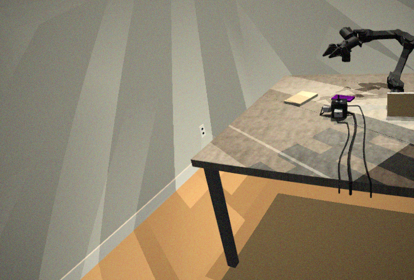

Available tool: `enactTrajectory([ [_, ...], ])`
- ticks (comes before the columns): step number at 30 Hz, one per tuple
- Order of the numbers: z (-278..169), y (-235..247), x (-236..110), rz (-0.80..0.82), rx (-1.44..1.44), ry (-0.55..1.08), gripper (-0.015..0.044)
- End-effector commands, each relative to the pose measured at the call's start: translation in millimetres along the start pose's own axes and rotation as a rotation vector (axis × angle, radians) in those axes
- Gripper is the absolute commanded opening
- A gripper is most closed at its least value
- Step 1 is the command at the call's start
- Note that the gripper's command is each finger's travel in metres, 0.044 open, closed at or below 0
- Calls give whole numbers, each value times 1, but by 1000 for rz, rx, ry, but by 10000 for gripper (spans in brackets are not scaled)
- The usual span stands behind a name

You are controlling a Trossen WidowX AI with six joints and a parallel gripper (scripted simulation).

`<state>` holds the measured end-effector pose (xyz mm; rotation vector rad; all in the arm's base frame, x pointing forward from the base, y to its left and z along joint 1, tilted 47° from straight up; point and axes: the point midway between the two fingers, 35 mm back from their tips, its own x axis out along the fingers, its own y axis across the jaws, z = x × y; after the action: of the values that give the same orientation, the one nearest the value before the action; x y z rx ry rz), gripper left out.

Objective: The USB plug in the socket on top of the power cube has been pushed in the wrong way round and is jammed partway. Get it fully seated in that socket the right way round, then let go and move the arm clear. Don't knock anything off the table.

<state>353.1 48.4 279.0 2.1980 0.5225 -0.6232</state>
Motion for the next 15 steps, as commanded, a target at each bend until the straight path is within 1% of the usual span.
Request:
enactTrajectory([
  [1,17,-51,47,-189,-53,-227,440],
  [4,32,-94,72,-318,-140,-410,440],
  [7,48,-135,88,-426,-260,-588,440],
  [11,67,-182,97,-535,-459,-809,440],
  [15,82,-216,102,-592,-689,-988,440],
])
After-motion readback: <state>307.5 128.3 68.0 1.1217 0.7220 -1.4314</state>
